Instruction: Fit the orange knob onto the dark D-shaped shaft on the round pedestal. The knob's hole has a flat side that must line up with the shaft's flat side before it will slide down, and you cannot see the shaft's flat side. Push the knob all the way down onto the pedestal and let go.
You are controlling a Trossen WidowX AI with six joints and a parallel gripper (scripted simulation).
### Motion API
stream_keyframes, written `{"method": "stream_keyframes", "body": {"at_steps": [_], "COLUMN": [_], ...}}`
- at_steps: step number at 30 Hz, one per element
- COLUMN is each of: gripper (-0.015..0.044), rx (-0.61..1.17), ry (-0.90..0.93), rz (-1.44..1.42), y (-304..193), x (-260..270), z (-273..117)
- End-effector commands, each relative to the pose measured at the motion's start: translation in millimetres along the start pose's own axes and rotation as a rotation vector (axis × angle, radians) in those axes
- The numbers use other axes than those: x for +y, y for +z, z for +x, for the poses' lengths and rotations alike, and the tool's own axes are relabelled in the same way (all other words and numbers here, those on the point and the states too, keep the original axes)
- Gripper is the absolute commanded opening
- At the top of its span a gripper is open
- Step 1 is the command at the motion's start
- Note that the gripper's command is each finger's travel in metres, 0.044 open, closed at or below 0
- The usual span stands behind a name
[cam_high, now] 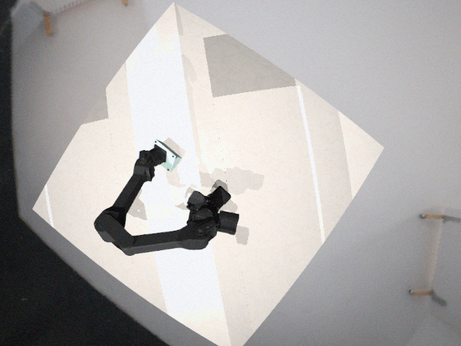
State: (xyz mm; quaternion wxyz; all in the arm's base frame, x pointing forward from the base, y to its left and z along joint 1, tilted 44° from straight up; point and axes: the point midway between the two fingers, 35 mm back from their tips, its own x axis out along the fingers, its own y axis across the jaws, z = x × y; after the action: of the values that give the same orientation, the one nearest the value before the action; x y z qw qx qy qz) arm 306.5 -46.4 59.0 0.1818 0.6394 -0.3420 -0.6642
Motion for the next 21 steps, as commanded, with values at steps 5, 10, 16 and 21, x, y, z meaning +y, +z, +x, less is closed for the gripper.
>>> {"method": "stream_keyframes", "body": {"at_steps": [5,10,16,21], "gripper": [0.0000,0.0000,0.0000,0.0000], "rx": [0.006,0.006,0.005,0.006], "ry": [-0.004,-0.004,-0.004,-0.004], "rz": [-0.001,-0.001,-0.001,-0.125], "y": [-2.0,-1.8,0.5,1.0], "x": [-0.1,-0.2,-1.2,-1.6], "z": [1.7,1.7,-2.9,-3.3]}}
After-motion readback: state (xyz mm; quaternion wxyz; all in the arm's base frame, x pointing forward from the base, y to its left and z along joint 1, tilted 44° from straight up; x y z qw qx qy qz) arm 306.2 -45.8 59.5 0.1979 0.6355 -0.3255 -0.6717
